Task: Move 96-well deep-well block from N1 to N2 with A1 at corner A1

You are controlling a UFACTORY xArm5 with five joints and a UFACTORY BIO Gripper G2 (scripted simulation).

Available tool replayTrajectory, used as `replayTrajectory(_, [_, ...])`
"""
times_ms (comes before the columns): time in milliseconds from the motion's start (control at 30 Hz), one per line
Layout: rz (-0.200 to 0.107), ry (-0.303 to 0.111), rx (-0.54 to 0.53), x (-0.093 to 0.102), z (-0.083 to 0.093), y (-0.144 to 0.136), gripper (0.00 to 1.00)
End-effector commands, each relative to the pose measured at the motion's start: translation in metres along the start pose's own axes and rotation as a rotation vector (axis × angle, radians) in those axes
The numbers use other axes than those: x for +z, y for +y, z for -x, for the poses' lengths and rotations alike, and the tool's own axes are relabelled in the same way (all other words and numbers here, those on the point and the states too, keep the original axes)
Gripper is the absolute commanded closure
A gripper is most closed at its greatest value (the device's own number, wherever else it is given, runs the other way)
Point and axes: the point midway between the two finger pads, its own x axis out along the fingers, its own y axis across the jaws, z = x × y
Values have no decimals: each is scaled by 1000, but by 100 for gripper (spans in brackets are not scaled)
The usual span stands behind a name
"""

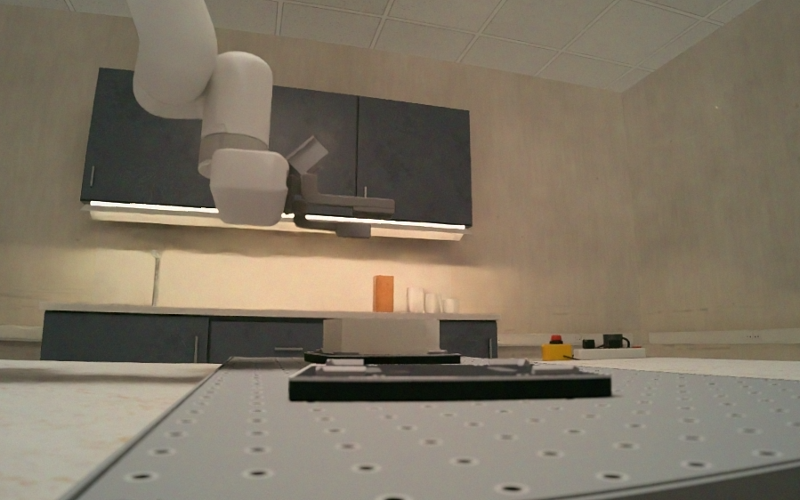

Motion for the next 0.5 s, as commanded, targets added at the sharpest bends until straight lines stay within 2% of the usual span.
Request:
replayTrajectory(0, [-4,-1,2,10,4,-8,63])
replayTrajectory(467, [-4,-1,2,53,26,-53,63])
